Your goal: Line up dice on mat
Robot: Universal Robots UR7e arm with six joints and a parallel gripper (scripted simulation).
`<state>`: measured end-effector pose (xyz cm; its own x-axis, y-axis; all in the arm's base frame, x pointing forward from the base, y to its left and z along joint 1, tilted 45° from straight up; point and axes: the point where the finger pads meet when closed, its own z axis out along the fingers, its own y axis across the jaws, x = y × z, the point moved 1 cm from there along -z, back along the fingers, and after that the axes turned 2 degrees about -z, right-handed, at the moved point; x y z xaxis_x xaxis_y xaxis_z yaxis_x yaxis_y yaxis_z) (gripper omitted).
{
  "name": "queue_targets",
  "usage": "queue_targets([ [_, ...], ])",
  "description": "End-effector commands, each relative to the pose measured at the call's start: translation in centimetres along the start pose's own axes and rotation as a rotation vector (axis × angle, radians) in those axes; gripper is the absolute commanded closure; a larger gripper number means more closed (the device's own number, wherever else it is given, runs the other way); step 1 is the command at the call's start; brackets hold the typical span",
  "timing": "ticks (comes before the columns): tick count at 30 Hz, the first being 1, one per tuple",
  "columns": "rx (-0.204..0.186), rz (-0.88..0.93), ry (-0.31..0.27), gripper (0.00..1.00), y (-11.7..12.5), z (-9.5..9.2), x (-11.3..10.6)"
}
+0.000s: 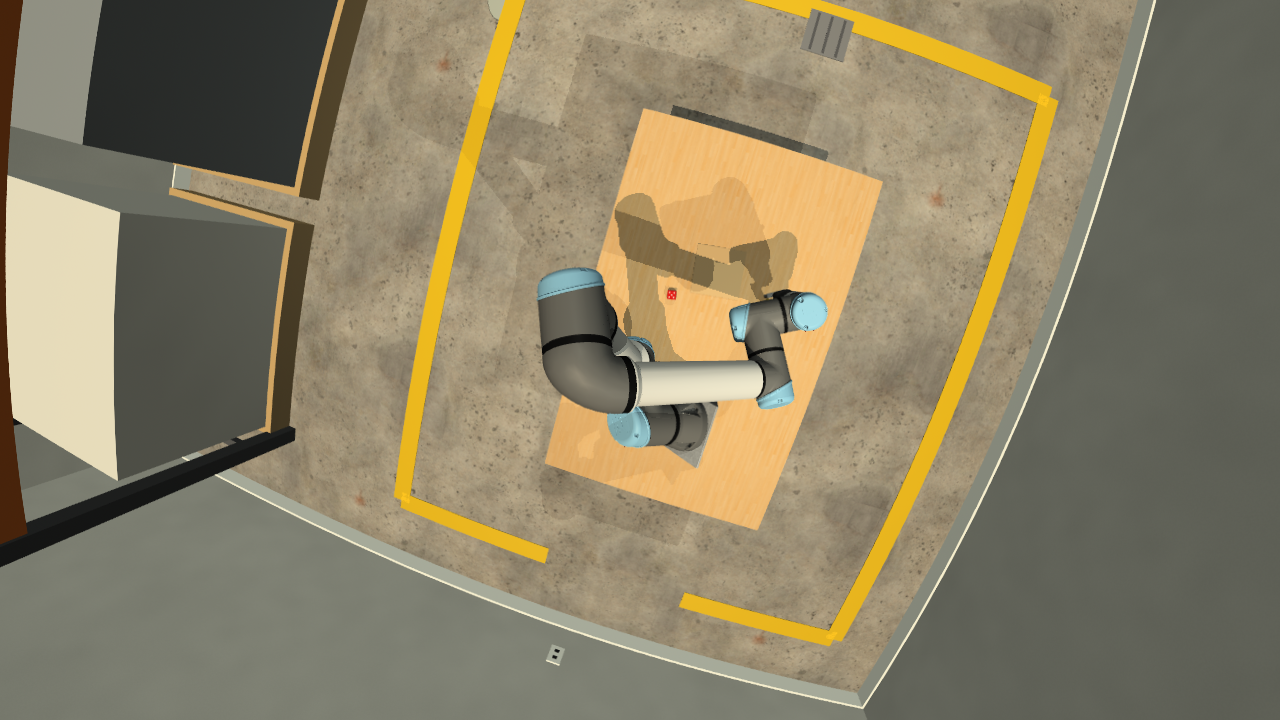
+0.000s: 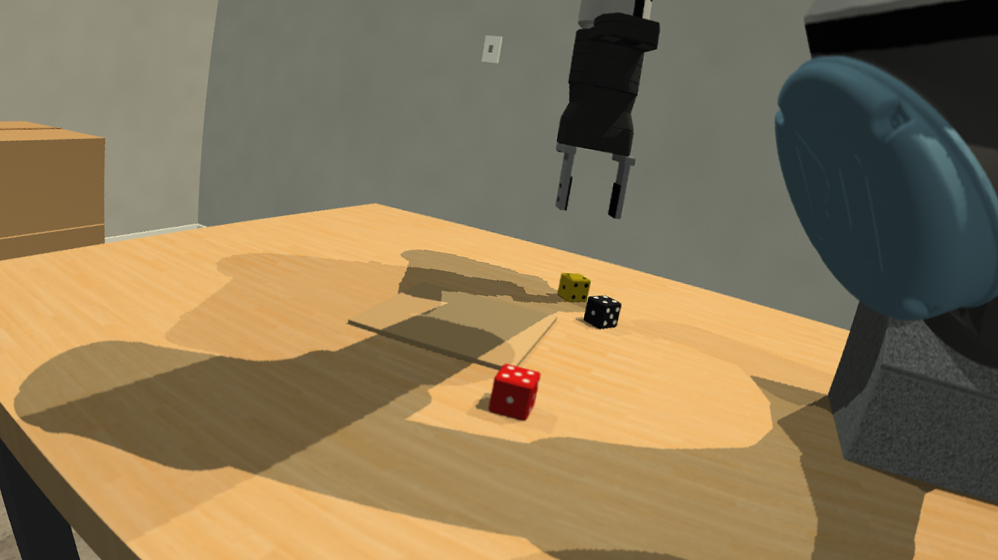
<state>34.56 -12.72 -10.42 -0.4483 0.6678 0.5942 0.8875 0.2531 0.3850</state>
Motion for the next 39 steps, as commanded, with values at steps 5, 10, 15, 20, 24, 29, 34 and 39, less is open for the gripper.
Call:
queue_targets([
  [5, 0.000, -0.252, -0.002, 0.00, -0.08, 0.81, -0.41],
  [10, 0.000, -0.290, -0.001, 0.00, -0.10, 0.94, -0.46],
  [15, 0.000, -0.316, -0.002, 0.00, -0.12, 1.02, -0.49],
  [20, 0.000, -0.317, -0.002, 0.21, -0.13, 0.98, -0.50],
  [24, 0.000, -0.317, -0.002, 0.21, -0.14, 0.98, -0.49],
  [29, 0.000, -0.316, -0.002, 0.21, -0.13, 0.98, -0.49],
  [34, 0.000, -0.316, -0.002, 0.21, -0.13, 0.98, -0.49],
  [39, 0.000, -0.316, -0.002, 0.21, -0.13, 0.98, -0.49],
])
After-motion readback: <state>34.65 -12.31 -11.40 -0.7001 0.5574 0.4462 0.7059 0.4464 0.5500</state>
